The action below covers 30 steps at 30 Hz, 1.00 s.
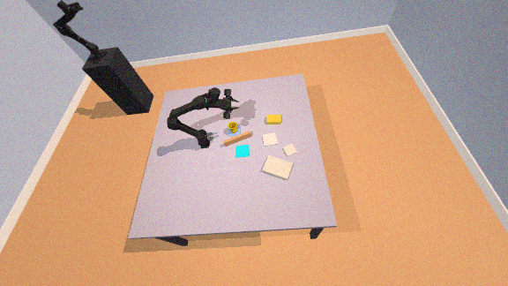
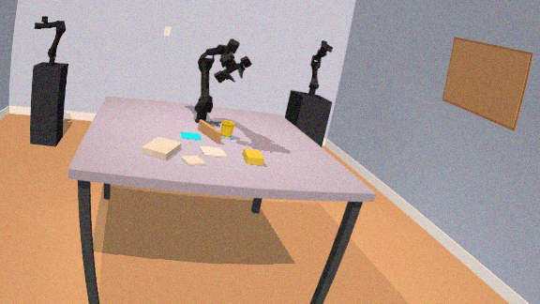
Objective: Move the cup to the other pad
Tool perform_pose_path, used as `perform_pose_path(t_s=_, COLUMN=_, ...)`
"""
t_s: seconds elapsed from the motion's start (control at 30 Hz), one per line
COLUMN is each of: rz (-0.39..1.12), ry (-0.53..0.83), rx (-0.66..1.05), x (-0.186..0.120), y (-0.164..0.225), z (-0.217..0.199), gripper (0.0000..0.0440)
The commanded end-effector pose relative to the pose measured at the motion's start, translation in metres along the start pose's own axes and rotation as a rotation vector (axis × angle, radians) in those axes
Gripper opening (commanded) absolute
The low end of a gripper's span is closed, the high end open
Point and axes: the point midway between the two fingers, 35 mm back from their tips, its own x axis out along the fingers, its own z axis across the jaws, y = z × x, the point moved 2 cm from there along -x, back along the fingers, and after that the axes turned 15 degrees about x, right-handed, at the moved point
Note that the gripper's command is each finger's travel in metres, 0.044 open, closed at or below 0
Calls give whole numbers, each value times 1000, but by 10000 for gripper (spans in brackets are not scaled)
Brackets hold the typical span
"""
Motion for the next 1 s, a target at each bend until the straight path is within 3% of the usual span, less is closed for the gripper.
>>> perform_pose_path(t_s=0.0, rz=44, ry=36, rx=71, x=1, y=6, z=3, gripper=165)
perform_pose_path(t_s=0.97, rz=207, ry=413, rx=434, x=11, y=49, z=-13, gripper=151)
